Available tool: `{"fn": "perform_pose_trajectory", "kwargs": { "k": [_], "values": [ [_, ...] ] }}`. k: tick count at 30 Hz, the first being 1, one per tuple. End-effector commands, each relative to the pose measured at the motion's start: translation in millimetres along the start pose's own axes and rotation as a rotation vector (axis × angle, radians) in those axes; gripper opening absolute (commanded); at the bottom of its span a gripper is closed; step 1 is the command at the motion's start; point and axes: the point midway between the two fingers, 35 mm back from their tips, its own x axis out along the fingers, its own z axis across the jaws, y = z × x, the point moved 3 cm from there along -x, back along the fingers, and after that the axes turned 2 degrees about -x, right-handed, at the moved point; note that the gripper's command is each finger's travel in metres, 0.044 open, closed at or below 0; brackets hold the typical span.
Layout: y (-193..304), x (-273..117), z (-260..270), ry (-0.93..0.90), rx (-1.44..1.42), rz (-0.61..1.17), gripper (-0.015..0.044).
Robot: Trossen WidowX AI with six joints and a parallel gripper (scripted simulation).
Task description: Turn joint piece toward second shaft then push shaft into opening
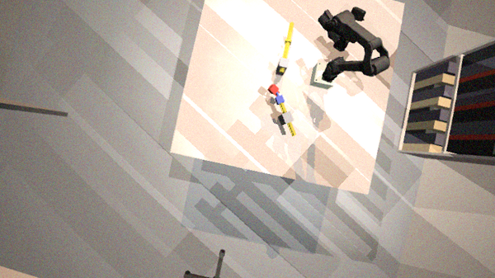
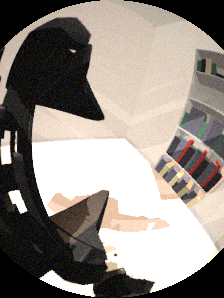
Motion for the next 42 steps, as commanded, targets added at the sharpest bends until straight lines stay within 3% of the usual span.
{"fn": "perform_pose_trajectory", "kwargs": {
  "k": [1, 15, 42],
  "values": [
    [-2, -2, 12, 0.071, 0.132, -0.038, 0.0440],
    [-3, -6, 24, 0.140, 0.244, -0.079, 0.0440],
    [66, -76, 34, 0.187, -0.458, 0.290, 0.0440]
  ]
}}
